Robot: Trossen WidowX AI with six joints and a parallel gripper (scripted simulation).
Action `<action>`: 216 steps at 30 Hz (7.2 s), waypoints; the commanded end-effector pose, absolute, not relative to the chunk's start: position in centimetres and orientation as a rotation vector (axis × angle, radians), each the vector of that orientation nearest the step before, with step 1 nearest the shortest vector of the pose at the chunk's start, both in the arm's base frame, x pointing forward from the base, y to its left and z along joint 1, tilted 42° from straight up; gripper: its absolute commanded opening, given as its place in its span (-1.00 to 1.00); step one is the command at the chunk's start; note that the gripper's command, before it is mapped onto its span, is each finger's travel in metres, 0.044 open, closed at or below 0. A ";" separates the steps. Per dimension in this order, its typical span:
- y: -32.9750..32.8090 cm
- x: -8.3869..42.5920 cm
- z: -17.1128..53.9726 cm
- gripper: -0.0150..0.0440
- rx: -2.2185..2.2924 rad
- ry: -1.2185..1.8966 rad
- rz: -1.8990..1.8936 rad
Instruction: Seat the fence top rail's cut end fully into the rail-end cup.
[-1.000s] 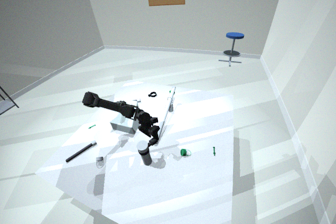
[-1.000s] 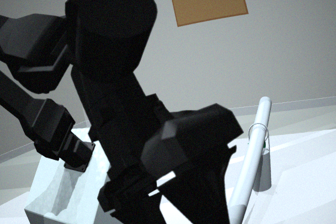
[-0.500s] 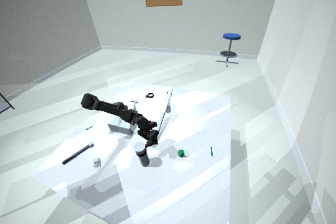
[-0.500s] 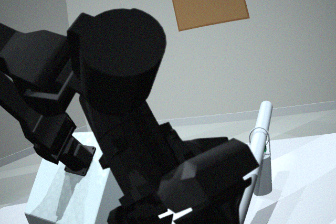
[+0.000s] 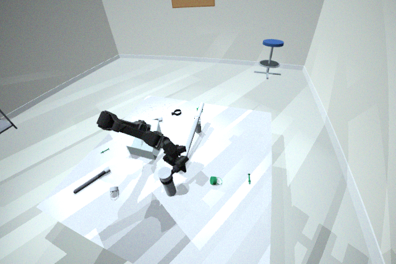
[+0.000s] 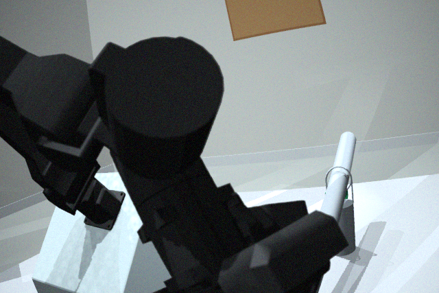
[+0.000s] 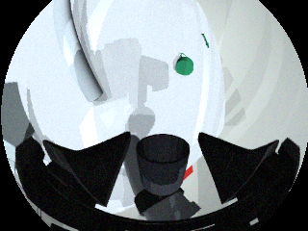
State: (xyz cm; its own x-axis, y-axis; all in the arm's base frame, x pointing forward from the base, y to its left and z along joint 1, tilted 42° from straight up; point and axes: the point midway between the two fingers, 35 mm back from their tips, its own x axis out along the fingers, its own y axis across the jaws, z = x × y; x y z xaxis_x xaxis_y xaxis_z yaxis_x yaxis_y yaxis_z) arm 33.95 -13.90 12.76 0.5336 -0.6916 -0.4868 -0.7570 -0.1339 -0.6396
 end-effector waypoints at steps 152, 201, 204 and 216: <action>1.3 28.6 10.2 1.00 -1.161 1.106 -0.036; 3.9 28.5 6.3 1.00 0.026 0.880 -0.854; 2.5 29.0 4.3 1.00 0.285 0.817 -1.058; 0.2 29.3 1.2 1.00 0.649 0.657 -1.376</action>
